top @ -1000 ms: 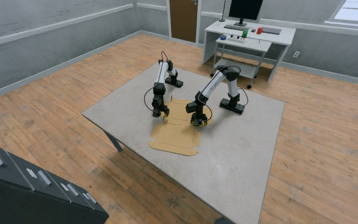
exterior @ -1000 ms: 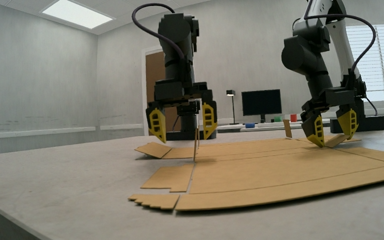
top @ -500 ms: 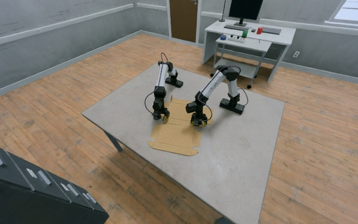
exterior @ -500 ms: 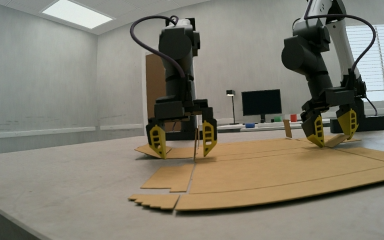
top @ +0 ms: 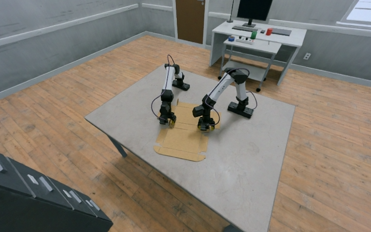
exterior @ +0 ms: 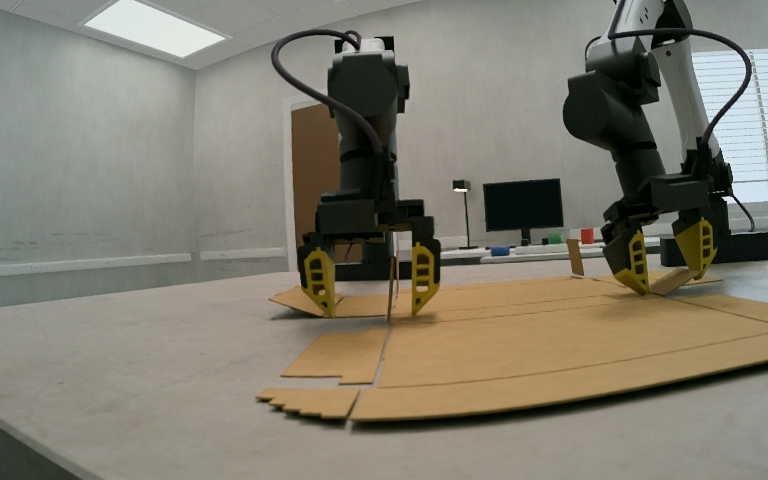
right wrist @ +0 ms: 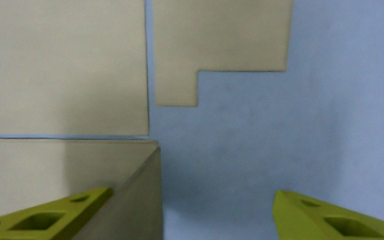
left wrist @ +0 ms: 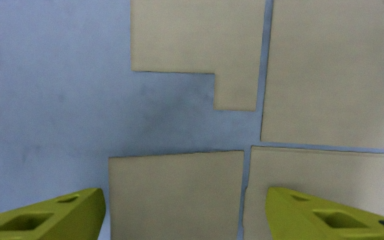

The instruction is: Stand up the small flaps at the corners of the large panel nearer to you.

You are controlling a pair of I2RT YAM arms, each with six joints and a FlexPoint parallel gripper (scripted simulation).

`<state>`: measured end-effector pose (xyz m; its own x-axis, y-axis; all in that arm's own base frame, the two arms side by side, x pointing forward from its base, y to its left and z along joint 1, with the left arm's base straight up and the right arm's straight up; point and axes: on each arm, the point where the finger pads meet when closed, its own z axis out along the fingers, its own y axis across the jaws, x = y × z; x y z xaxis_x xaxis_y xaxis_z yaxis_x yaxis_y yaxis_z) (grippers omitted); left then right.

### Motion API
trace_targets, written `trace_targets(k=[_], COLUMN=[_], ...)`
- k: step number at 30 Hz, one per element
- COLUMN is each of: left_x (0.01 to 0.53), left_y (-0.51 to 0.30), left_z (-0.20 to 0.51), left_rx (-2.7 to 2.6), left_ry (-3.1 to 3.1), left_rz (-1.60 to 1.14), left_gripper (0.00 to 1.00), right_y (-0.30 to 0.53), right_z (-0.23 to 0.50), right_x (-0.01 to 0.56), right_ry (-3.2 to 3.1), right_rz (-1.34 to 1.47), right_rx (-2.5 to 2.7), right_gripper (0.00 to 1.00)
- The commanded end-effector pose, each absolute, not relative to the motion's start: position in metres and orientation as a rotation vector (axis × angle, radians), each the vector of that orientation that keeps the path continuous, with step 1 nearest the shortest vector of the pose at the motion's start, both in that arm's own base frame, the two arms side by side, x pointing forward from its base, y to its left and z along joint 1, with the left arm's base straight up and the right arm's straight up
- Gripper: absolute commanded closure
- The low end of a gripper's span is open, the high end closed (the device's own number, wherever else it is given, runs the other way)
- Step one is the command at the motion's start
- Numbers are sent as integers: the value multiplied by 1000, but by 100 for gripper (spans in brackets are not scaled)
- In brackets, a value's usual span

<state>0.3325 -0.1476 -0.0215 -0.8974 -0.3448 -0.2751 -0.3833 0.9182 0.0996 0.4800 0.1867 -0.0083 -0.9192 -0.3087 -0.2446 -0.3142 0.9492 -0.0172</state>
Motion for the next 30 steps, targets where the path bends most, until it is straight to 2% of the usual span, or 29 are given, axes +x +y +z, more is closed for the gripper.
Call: trace_targets(k=[1, 15, 23, 30], left_x=[321, 319, 330, 320], left_y=[-145, -144, -145, -140], left_z=[-31, -32, -13, -11], left_rx=[-530, -530, -554, -551], left_ry=[2871, 2876, 2814, 2810], left_rz=[274, 277, 78, 37], left_gripper=[23, 23, 23, 23], right_y=[189, 189, 188, 188], right_z=[2, -16, -2, -2], right_x=[493, 488, 486, 486], right_ry=[2807, 2820, 2807, 2807], right_rz=[25, -122, -102, -102], right_rx=[-444, -463, -466, -466], right_gripper=[23, 23, 23, 23])
